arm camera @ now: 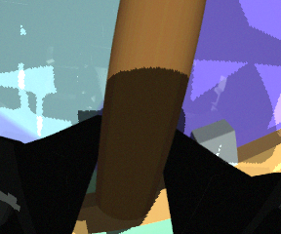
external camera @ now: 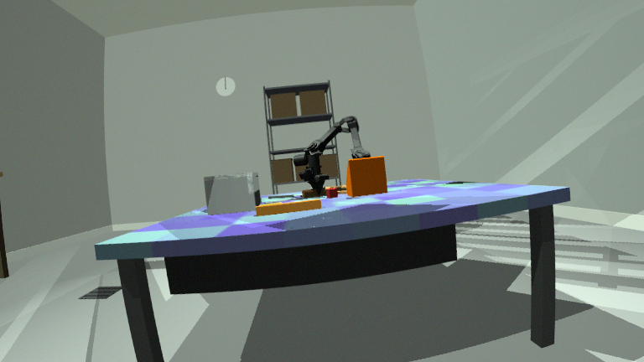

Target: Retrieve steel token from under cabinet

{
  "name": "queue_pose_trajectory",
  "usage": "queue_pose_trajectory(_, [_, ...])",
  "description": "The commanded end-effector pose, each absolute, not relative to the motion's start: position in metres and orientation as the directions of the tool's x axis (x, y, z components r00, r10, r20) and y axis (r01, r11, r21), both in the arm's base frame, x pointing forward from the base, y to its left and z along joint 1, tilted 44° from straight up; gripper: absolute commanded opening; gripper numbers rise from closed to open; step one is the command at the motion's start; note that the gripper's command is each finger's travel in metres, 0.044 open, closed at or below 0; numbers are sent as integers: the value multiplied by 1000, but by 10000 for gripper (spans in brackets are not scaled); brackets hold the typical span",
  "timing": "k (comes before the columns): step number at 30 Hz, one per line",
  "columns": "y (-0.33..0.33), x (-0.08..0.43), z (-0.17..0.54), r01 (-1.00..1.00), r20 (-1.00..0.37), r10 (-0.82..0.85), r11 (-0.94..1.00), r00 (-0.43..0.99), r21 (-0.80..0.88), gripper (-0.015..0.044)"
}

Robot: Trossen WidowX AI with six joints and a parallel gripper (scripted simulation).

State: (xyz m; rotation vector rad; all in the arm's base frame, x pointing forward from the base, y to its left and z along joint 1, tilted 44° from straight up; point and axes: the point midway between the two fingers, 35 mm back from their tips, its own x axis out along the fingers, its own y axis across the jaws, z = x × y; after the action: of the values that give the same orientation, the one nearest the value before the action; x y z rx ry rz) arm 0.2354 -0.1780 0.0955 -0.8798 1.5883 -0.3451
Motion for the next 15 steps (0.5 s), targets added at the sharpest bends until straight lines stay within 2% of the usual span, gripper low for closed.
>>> queue_pose_trajectory(1, [-177,240,95,-346,-713,-701,665,16,-662,0])
queue_pose_trajectory(15, [-173,255,91,-357,-713,-701,662,16,-659,0])
